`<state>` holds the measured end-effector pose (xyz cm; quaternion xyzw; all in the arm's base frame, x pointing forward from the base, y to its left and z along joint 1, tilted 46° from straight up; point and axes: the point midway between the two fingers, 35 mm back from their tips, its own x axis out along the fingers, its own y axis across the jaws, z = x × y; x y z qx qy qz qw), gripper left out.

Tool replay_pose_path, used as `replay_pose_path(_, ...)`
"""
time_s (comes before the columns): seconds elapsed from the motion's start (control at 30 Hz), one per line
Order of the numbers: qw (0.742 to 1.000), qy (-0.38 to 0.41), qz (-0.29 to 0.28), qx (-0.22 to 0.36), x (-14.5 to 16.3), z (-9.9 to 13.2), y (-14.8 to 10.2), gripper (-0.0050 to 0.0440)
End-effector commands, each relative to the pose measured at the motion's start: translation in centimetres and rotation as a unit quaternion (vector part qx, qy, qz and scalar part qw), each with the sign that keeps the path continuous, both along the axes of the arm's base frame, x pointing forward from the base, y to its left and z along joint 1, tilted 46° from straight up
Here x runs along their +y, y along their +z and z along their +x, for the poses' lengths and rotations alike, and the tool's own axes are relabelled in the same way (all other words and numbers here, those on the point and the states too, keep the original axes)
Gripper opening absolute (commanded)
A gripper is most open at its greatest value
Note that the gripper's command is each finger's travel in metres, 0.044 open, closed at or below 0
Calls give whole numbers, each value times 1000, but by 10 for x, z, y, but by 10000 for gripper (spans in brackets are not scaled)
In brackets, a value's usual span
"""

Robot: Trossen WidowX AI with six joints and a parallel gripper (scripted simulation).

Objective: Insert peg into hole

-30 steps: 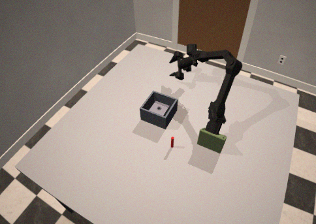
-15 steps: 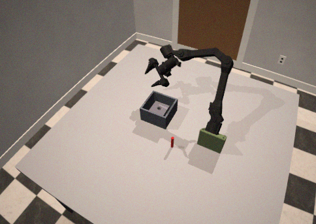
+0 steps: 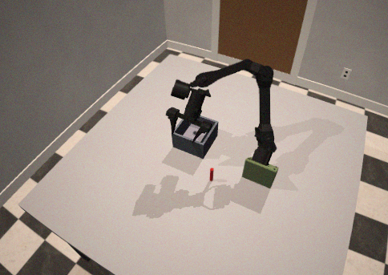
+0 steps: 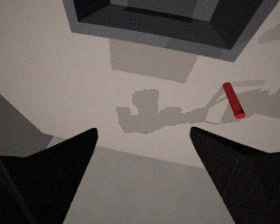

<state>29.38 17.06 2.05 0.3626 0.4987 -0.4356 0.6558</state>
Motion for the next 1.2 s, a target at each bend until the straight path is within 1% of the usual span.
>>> replay_pose_path(0.0, 996, 34, -71, 48, 8, -43, -20, 440)
replay_pose_path(0.1, 982, 80, -153, 82, 13, -88, -34, 440)
replay_pose_path(0.2, 957, 129, -239, 99, 10, -128, -40, 440)
replay_pose_path(0.23, 948, 144, -266, 101, 8, -138, -41, 440)
replay_pose_path(0.3, 936, 161, -297, 101, 6, -150, -42, 440)
replay_pose_path(0.5, 934, 163, -301, 101, 4, -151, -43, 440)
replay_pose_path(0.63, 934, 163, -301, 101, -18, -148, -65, 440)
replay_pose_path(1.17, 934, 163, -301, 101, -32, -146, -79, 440)
